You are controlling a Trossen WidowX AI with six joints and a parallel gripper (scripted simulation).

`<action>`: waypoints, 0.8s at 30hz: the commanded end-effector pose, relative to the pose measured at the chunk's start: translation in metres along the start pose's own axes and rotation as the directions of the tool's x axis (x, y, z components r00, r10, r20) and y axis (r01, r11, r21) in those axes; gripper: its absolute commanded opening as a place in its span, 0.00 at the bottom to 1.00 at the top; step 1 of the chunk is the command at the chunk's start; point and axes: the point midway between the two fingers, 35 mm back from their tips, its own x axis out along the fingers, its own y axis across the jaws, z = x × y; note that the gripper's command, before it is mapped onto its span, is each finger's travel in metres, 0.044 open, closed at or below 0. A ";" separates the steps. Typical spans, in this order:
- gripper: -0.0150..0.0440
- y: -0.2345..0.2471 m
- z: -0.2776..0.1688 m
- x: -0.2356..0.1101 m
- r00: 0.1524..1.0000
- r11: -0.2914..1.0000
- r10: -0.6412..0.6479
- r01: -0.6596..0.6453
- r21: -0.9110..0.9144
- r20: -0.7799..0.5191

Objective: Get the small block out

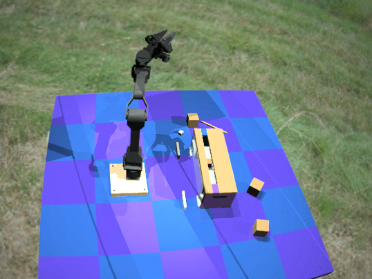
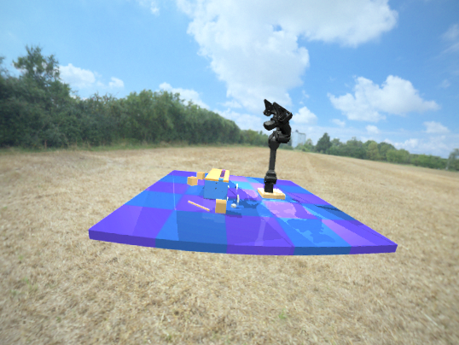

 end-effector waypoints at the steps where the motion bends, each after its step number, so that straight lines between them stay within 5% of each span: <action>1: 0.93 -0.001 0.002 0.001 1.000 1.000 -0.004 0.004 -0.022 0.005; 5: 0.93 -0.014 0.046 0.018 0.990 0.889 -0.083 0.127 -0.441 0.117; 10: 0.93 -0.020 0.123 0.031 0.931 0.429 -0.160 0.365 -0.826 0.328; 17: 0.93 -0.011 0.189 0.029 0.836 -0.066 -0.184 0.515 -0.855 0.518; 24: 0.93 0.010 0.254 0.014 0.690 -0.529 -0.173 0.537 -0.657 0.703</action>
